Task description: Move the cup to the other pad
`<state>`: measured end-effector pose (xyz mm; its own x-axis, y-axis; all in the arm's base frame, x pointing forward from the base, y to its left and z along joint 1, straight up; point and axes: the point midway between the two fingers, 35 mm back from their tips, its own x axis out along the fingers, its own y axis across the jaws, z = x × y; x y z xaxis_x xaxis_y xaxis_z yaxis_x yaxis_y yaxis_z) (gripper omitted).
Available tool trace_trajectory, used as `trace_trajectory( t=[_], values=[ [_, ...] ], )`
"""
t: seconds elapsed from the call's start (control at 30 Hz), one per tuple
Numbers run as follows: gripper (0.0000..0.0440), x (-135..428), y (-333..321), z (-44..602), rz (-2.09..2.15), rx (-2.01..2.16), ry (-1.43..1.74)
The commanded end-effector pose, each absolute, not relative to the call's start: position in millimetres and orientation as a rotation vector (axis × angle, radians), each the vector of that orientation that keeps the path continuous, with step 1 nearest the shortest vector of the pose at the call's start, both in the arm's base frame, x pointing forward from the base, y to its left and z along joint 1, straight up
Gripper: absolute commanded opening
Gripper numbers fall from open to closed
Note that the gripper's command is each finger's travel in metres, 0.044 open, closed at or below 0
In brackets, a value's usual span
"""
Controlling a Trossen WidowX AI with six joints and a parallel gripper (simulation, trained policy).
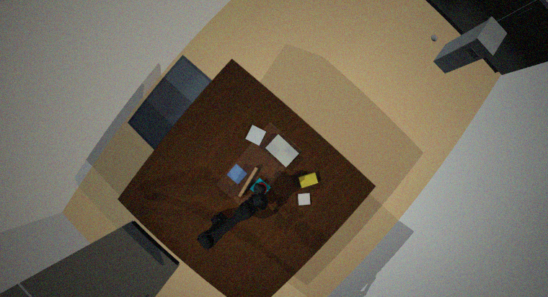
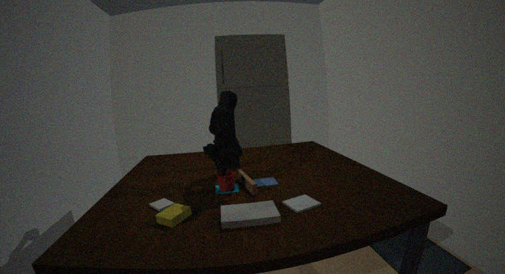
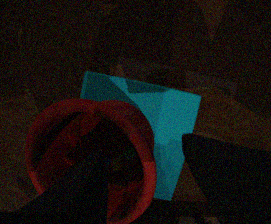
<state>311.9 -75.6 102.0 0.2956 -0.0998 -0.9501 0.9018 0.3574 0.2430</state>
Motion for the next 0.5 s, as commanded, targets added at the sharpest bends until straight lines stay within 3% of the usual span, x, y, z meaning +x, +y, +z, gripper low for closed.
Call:
trace_trajectory(
  t=[0.0,0.2,0.33,0.47],
  values=[
    [0.0218,308,-76,107,-0.817,0.975,1.039],
    [0.0246,305,-78,125,-0.799,0.994,0.999],
    [0.0288,304,-82,140,-0.785,1.001,0.962],
    [0.0371,303,-86,153,-0.783,1.011,0.938]
  ],
)
